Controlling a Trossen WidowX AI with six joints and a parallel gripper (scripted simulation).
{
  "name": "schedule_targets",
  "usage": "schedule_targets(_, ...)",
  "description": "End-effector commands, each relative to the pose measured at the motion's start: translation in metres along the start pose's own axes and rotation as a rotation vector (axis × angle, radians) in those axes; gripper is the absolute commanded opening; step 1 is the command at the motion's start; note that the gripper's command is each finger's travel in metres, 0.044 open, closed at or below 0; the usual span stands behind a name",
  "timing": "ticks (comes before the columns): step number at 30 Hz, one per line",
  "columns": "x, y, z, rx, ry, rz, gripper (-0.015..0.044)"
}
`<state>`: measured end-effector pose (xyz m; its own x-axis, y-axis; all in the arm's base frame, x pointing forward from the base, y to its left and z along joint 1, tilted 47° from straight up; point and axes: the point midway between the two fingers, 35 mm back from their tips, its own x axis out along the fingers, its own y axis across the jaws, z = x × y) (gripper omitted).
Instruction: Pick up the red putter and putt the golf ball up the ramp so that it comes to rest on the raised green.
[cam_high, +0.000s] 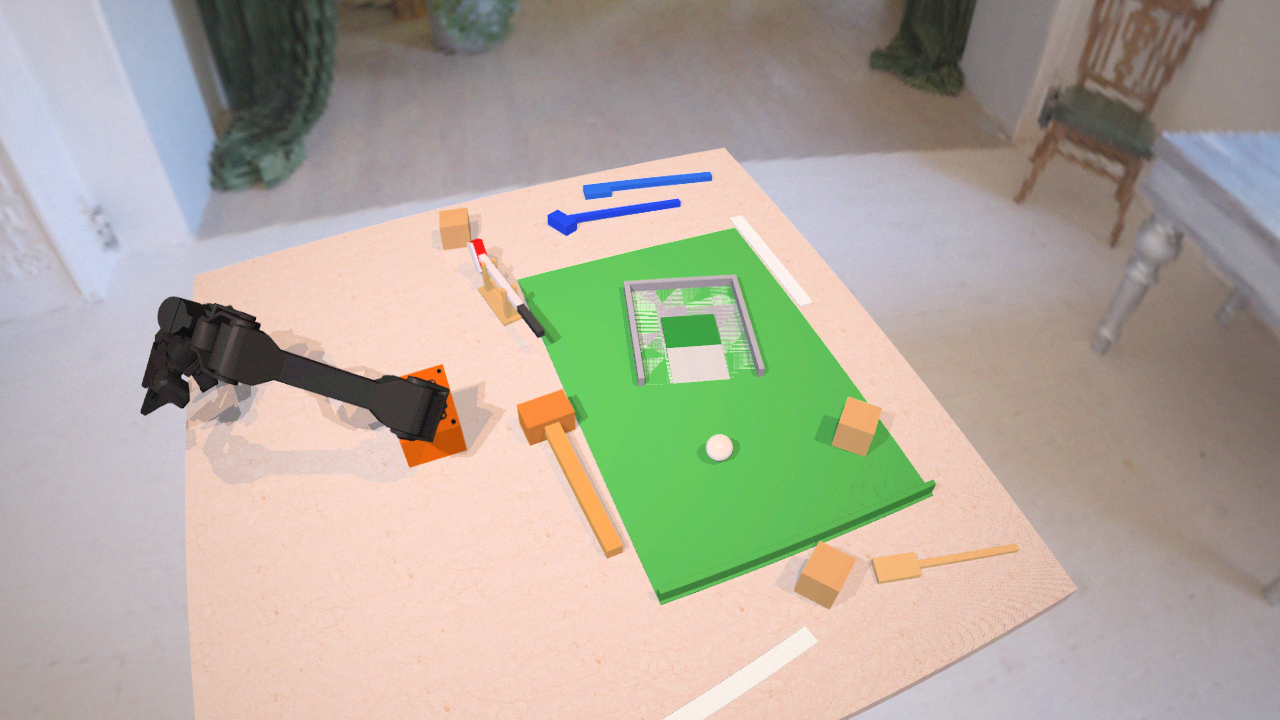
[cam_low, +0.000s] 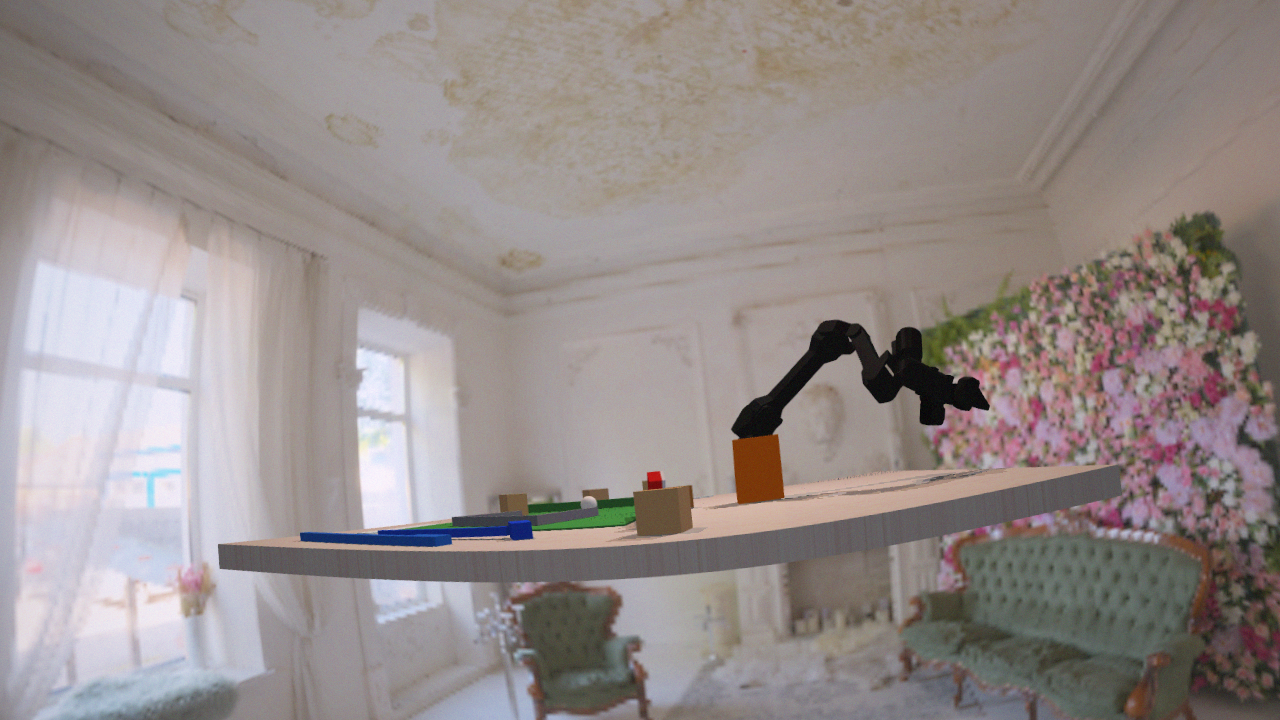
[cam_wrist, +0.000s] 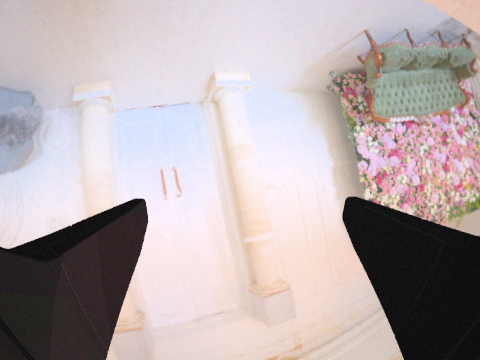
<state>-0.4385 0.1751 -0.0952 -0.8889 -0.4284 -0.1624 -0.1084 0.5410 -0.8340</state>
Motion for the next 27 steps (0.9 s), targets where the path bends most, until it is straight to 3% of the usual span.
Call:
schedule_targets(1,-0.002,0.002,-0.002,0.010,0.005,0.007,0.0426)
schedule_targets(6,-0.055,0.045,-0.035,0.273,0.155,0.189,0.0440)
schedule_targets(14,-0.181,0.111,-0.061,0.756,0.483,0.474,0.0440)
schedule_targets(20,-0.286,0.142,-0.048,1.112,0.759,0.647,0.0440)
schedule_targets(27,-0.403,0.148,0.001,1.526,1.098,0.803,0.0440)
